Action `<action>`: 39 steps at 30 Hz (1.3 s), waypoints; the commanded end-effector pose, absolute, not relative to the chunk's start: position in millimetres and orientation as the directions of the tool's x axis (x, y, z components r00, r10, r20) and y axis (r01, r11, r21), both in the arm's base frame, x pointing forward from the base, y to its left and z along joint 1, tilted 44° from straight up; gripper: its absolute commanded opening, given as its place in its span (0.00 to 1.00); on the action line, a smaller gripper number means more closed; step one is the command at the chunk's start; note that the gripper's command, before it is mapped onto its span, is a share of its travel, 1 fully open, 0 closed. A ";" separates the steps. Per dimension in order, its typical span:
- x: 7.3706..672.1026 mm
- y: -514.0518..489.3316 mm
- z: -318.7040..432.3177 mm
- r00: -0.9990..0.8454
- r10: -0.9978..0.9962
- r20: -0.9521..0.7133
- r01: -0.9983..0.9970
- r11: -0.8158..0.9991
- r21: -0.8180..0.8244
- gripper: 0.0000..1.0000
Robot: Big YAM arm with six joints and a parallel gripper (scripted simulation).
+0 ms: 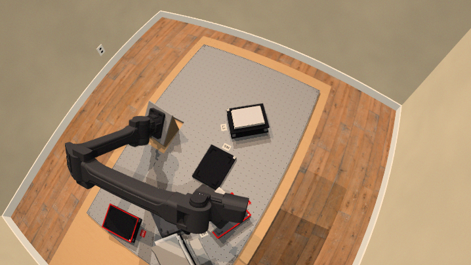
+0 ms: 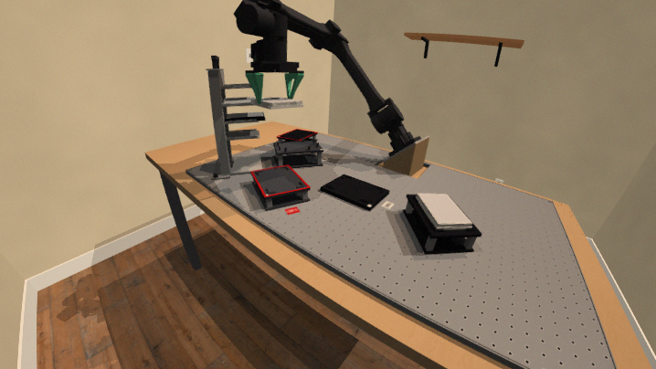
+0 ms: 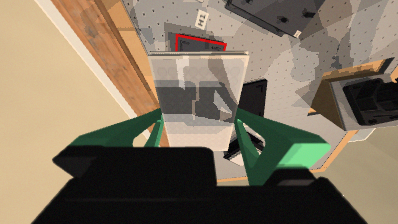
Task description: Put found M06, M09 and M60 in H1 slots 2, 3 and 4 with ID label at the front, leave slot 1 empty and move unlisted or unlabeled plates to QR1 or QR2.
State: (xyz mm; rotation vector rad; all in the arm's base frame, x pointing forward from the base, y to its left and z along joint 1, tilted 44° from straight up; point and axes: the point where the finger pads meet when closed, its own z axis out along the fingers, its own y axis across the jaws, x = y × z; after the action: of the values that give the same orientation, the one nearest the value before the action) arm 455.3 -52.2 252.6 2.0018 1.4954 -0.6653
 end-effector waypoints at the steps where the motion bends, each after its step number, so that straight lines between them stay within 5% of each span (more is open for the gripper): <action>1: 478.2 -32.8 253.8 0.264 0.702 -0.662 0.964 -0.209 0.164 0.86; 39: 465.7 -66.5 234.6 0.318 0.678 -0.663 0.946 -0.268 0.180 0.86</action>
State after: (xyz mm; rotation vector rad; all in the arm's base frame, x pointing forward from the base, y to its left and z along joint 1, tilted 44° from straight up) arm 466.0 -50.4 224.4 1.9970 1.4986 -0.6791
